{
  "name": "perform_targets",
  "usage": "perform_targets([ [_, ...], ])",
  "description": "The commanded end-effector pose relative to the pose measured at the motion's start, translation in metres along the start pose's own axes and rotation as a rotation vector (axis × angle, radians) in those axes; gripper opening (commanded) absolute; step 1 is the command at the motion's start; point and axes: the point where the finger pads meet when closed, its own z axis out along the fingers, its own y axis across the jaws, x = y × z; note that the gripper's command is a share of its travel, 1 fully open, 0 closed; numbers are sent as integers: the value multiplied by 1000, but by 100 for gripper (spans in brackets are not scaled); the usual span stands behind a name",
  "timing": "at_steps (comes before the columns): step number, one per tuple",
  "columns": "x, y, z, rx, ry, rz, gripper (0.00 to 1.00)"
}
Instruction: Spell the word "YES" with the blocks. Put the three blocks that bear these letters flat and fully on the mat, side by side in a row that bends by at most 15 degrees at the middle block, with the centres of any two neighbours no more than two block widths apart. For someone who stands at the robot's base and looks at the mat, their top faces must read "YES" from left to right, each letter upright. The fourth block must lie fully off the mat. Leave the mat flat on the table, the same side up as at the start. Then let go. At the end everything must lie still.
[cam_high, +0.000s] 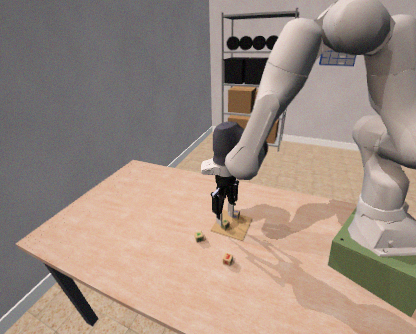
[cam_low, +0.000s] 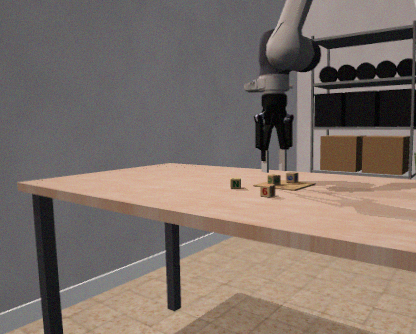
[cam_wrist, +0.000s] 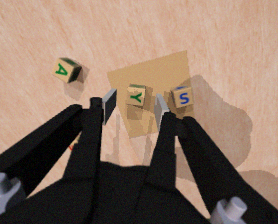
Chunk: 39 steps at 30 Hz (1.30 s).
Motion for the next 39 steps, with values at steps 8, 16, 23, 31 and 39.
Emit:
perform_targets([
  [8,0,0,0,1,1,-4,40],
  [16,0,0,0,1,1,-4,40],
  [23,0,0,0,1,1,-4,40],
  [31,0,0,0,1,1,-4,40],
  [39,0,0,8,1,1,-4,40],
])
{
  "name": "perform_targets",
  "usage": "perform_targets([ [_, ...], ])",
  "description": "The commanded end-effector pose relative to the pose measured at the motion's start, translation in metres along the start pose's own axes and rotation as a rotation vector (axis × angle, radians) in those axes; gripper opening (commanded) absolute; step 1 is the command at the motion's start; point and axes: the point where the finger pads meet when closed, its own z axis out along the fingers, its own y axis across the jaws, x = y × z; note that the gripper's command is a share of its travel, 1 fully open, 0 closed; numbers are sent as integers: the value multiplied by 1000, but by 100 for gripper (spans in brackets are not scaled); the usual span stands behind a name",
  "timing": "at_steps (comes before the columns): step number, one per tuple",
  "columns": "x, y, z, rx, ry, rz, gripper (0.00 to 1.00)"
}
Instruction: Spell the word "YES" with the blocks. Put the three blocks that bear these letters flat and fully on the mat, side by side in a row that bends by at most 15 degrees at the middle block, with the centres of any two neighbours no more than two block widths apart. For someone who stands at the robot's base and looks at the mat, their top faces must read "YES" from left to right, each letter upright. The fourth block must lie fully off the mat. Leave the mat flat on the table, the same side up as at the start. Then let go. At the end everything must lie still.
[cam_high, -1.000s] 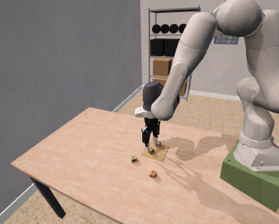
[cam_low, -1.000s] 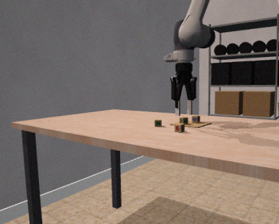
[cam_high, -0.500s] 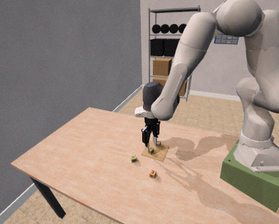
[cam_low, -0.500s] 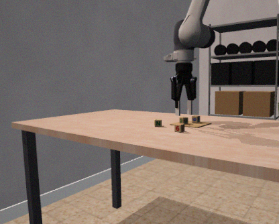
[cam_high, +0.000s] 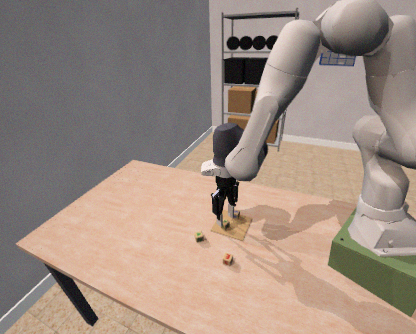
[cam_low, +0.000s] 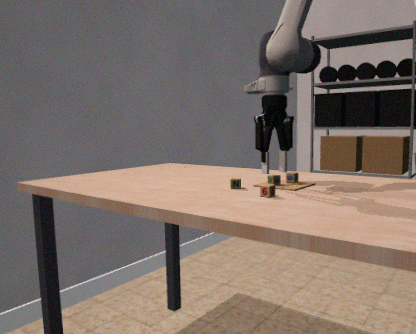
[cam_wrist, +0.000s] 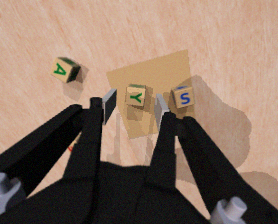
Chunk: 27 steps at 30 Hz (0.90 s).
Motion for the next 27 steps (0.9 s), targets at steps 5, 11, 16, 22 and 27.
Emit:
perform_targets([
  [5,1,0,14,2,3,-5,40],
  [11,1,0,23,2,3,-5,40],
  [16,1,0,31,2,3,-5,40],
  [22,1,0,33,2,3,-5,40],
  [27,1,0,33,2,3,-5,40],
])
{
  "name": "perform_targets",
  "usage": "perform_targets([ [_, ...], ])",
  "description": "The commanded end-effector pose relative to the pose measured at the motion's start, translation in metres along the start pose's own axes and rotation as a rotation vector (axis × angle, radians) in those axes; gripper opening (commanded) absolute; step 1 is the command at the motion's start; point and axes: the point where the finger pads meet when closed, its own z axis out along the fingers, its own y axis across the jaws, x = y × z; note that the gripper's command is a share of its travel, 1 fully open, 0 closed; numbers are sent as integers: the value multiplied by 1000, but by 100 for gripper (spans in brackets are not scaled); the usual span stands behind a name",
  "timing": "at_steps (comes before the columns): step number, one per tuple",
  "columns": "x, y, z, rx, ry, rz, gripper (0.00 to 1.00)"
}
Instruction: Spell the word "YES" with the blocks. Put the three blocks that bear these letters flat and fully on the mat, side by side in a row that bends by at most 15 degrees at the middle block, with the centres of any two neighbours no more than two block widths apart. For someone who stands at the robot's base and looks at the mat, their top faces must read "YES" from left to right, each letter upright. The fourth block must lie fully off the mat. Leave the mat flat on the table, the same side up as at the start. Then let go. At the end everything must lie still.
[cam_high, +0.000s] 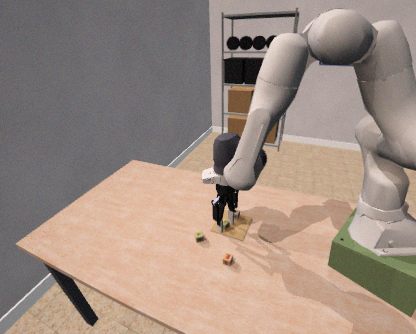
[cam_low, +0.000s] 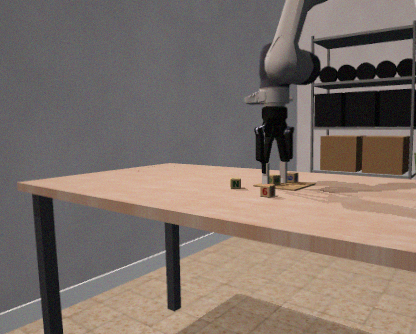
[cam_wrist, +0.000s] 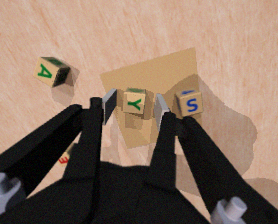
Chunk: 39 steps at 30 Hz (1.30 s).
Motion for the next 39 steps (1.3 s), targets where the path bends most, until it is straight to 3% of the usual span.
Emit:
perform_targets([
  [1,2,-1,0,2,4,-6,40],
  [31,2,-1,0,2,4,-6,40],
  [32,2,-1,0,2,4,-6,28],
  [39,2,-1,0,2,4,-6,28],
])
